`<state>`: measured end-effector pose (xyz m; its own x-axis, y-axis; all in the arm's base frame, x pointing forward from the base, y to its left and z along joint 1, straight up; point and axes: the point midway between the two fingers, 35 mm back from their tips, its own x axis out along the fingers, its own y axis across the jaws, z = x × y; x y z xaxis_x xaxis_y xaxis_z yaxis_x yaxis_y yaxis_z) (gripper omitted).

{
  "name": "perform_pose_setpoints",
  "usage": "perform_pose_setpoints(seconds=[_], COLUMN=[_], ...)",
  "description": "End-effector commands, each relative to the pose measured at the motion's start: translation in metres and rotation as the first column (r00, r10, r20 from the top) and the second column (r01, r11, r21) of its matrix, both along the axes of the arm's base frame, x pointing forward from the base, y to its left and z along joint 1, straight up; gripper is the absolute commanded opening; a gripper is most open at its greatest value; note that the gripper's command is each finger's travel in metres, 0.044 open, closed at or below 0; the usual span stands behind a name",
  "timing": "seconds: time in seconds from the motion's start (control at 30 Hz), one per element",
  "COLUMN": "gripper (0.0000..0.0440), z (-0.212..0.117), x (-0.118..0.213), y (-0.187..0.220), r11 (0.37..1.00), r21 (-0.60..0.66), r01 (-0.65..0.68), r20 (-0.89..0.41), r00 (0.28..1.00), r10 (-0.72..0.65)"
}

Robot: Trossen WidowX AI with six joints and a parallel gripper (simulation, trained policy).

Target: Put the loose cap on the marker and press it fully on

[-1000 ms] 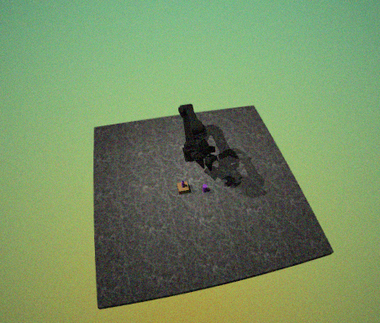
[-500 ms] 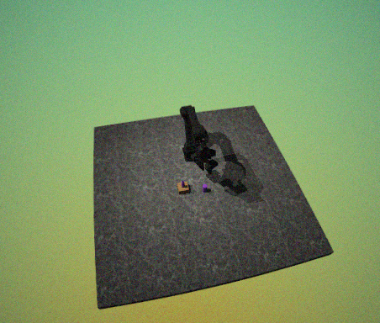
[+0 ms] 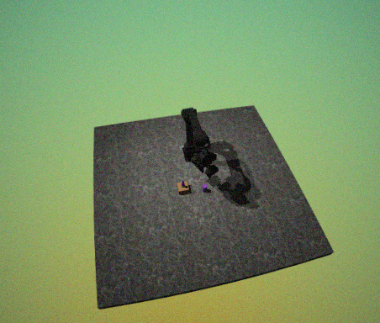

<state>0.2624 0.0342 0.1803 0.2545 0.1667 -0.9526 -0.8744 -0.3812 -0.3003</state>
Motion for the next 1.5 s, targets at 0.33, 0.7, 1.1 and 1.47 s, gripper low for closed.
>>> perform_pose_setpoints(seconds=[0.33, 0.7, 1.1, 1.47], gripper=[0.0318, 0.0315, 0.031, 0.0304], z=[-0.016, -0.03, -0.05, -0.07], x=[0.014, 0.022, 0.028, 0.028], y=[-0.004, -0.005, -0.005, -0.004], r11=[0.999, 0.997, 0.993, 0.986], r21=[-0.038, -0.068, -0.101, -0.127], r01=[-0.007, -0.023, -0.058, -0.112], r20=[-0.097, -0.162, -0.234, -0.304], r00=[0.995, 0.987, 0.972, 0.95], r10=[0.004, 0.012, 0.033, 0.069])
